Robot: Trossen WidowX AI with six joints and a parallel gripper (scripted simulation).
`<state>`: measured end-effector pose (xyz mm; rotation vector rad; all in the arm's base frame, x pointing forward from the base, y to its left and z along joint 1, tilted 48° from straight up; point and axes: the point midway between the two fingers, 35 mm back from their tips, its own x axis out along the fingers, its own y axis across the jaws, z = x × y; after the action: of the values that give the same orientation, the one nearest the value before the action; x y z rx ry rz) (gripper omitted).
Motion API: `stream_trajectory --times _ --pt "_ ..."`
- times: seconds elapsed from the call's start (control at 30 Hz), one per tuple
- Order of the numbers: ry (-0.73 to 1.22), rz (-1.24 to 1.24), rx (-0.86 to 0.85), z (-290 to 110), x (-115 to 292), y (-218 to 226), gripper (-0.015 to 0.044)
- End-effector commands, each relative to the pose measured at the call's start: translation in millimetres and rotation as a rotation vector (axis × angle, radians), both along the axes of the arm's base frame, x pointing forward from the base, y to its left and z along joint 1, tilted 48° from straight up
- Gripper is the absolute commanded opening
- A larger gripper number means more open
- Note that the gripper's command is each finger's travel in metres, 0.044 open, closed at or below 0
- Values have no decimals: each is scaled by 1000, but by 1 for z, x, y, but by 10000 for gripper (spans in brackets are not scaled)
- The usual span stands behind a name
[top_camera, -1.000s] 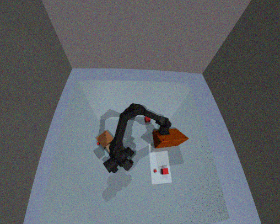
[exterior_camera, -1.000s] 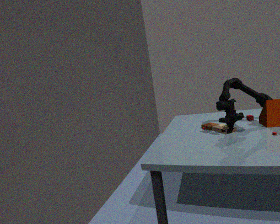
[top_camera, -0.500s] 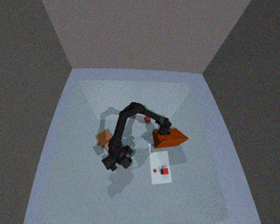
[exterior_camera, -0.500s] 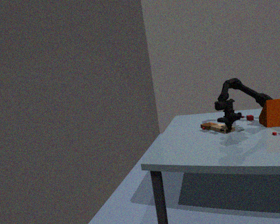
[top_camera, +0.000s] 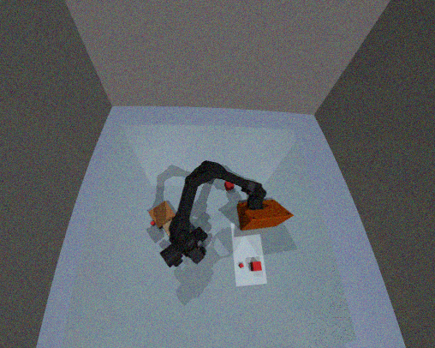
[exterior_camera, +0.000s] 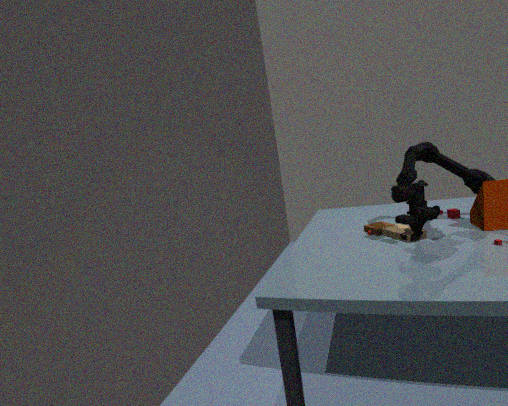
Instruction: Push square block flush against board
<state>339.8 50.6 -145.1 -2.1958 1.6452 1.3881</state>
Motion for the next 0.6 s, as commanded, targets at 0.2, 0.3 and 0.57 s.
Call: stream_trajectory --times 0.2,0.3,0.57 --pt "20 -12 8 -19 -13 9 0" --pt "20 -13 7 -22 -16 11 0" --pt "20 -14 4 -31 -23 18 0"
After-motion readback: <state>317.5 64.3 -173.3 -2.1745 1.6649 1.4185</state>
